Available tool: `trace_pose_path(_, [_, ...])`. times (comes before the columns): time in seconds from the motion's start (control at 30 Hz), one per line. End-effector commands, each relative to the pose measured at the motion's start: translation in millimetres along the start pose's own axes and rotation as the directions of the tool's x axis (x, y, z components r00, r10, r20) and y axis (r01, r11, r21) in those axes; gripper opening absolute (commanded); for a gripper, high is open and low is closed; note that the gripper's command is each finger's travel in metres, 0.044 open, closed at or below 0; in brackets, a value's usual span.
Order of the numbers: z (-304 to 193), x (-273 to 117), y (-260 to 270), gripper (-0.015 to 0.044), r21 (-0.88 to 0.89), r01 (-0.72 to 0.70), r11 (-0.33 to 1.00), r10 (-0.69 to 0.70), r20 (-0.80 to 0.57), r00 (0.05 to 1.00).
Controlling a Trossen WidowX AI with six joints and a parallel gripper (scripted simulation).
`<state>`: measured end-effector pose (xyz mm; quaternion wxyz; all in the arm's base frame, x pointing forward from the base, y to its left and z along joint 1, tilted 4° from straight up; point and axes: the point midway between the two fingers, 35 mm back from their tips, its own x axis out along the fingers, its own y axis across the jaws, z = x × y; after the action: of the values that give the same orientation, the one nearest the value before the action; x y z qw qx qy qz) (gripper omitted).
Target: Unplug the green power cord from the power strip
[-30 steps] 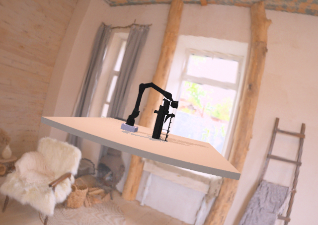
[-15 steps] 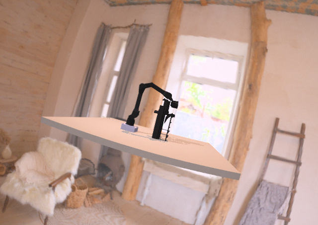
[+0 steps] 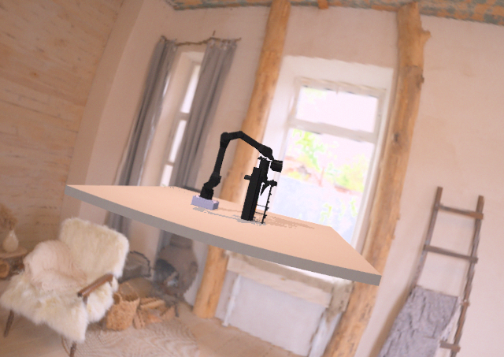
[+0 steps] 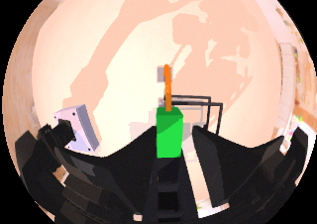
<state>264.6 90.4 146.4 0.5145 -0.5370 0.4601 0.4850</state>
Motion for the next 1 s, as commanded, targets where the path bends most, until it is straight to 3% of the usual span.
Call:
trace_pose_path(0.0, [-0.8, 3.7, 2.6, 0.016, -0.005, -0.013, 1.0, 0.013, -0.004, 1.0])
trace_pose_path(0.47, [-0.8, 3.7, 2.6, 0.016, -0.005, -0.013, 1.0, 0.013, -0.004, 1.0])
trace_pose_path(0.97, [0.0, 0.0, 0.0, 0.006, 0.0, 0.0, 1.0, 0.0, 0.0, 1.0])
